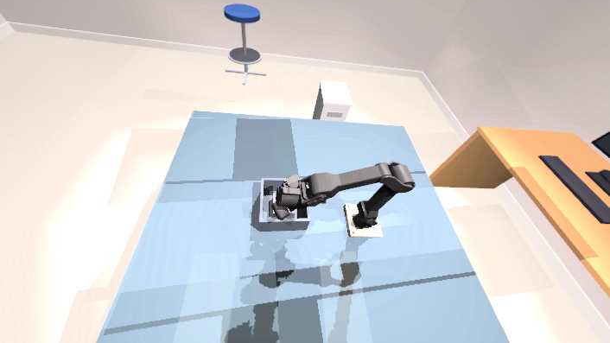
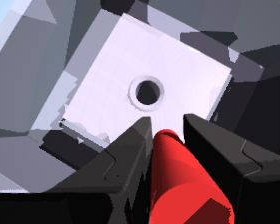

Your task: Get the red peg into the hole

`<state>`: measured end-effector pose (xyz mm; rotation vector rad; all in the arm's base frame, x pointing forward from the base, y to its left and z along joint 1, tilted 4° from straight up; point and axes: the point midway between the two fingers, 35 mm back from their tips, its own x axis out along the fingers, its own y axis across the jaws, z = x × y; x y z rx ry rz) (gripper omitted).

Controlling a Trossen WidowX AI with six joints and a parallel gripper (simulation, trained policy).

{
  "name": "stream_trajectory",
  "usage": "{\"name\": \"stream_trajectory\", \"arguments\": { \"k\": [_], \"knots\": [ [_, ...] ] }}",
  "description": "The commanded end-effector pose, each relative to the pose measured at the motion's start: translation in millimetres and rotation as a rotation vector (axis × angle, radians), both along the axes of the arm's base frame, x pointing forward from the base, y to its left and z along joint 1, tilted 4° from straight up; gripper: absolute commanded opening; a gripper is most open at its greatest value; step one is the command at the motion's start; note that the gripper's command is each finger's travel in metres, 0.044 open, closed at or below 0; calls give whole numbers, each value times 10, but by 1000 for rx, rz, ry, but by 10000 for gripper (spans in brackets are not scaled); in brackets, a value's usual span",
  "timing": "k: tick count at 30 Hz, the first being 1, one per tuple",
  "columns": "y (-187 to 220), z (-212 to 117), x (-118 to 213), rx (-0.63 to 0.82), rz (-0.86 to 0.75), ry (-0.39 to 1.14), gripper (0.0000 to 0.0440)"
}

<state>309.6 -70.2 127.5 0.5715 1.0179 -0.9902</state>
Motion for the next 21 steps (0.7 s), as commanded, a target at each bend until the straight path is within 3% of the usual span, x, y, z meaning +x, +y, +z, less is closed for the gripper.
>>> {"name": "stream_trajectory", "arguments": {
  "k": [1,12,21],
  "knots": [
    [-93,-39,78,11,19,2,1],
    [-280,-332,224,56,116,50,8],
    [-358,-543,290,106,177,106,192]
  ]
}}
